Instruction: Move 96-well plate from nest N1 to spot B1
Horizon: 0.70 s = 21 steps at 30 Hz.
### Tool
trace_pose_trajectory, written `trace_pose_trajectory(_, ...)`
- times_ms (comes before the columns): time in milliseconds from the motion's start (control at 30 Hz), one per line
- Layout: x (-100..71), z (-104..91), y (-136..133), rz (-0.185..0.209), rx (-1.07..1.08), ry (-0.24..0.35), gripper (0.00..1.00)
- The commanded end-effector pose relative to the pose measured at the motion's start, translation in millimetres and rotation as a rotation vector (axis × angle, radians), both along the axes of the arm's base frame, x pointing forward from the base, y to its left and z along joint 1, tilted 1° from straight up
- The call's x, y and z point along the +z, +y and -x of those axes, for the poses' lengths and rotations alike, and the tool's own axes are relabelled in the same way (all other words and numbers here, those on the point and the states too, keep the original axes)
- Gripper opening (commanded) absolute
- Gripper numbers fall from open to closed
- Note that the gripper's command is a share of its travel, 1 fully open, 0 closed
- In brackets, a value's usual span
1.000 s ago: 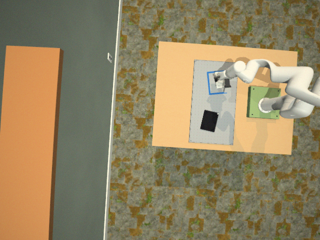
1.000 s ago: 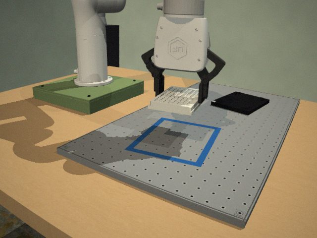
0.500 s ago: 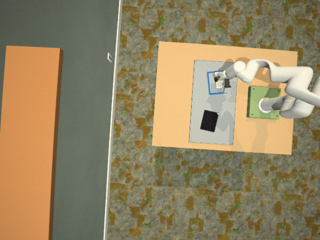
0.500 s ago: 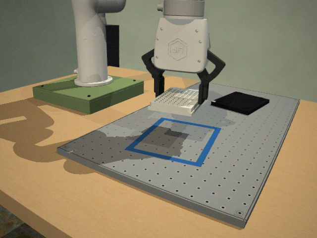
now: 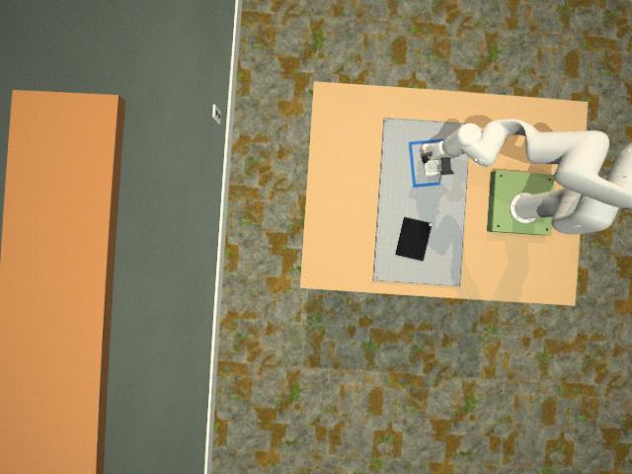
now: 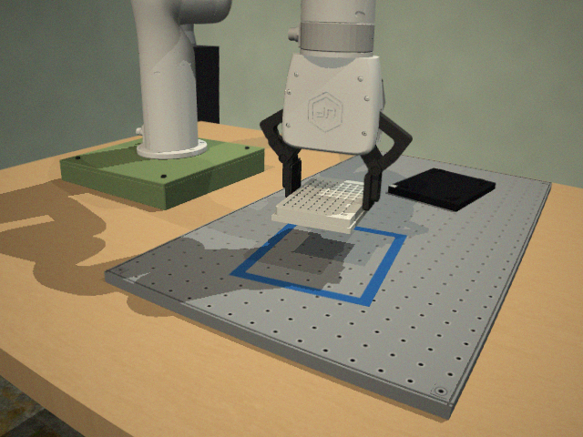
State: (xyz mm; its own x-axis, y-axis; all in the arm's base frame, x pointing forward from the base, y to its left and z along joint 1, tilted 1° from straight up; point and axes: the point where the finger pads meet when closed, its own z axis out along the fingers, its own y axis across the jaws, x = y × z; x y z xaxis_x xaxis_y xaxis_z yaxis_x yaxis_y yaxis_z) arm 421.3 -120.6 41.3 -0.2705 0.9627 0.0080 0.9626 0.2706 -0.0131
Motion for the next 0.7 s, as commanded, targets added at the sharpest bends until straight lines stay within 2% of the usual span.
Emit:
trace_pose_trajectory(0,-6.8,-1.7,-0.6,0.001,0.000,-0.004,0.00)
trace_pose_trajectory(667,-36.9,-1.3,-1.0,0.001,0.000,-0.004,0.00)
